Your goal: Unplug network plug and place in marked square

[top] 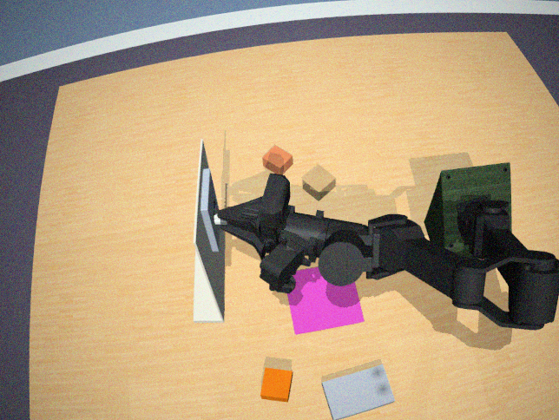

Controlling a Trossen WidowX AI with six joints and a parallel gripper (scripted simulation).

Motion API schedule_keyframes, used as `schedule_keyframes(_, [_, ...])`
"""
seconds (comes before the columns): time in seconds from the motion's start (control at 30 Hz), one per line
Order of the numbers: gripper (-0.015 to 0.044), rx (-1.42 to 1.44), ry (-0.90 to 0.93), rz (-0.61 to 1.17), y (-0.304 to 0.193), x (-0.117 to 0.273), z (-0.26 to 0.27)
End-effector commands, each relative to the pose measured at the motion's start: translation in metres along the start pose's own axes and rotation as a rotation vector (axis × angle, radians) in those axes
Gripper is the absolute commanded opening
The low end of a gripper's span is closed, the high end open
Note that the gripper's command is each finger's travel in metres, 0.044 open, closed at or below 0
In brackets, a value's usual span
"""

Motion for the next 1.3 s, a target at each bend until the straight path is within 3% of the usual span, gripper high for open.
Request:
schedule_keyframes(0.0, [0.0103,-0.001,-0.003,0.002,0.000,-0.001,0.000])
schedule_keyframes(0.5, [0.0003,-0.001,-0.003,0.002,0.000,-0.001,0.000])
schedule_keyframes(1.27, [0.0000,-0.001,-0.003,0.003,-0.001,0.009,0.000])
Point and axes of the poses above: the point midway between the two fingers, 35 mm back from their tips, its own x axis back along the fingers, its own z axis across the jaws, y = z × x, the point moved 8 cm from there along x, back along the fingers, and after that the axes turned 1 degree about x, right-handed, at the moved point
